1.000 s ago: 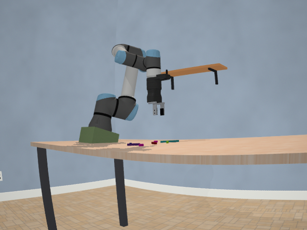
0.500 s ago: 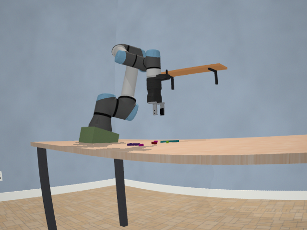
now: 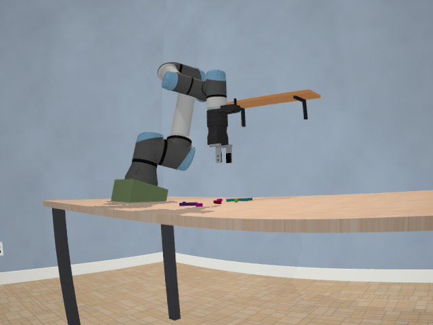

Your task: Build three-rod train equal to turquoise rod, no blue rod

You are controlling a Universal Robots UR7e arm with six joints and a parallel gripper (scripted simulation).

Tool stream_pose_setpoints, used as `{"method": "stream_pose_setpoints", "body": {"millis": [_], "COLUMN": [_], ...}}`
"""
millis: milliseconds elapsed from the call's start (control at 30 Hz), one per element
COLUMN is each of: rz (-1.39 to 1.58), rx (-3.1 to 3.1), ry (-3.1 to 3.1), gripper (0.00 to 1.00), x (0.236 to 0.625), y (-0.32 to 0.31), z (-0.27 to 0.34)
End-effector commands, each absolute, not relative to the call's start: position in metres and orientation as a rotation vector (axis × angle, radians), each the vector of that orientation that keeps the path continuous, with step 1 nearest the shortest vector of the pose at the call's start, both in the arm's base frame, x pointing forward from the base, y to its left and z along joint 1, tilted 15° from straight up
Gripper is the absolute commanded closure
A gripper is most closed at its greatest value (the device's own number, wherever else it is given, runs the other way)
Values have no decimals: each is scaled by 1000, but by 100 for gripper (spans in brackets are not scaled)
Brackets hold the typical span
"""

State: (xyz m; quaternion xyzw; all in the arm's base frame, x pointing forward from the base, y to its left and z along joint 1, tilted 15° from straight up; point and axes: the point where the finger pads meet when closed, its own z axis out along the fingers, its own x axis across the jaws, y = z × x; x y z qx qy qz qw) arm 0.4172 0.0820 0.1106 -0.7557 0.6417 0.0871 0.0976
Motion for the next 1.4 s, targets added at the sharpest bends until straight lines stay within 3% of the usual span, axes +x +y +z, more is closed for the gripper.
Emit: {"method": "stream_pose_setpoints", "body": {"millis": [0,1367], "rz": [258,356], "rx": [-2227,-1387], "ry": [1912,2665], "gripper": [0,0], "x": [417,359], "y": [83,187], "z": [111,140]}}
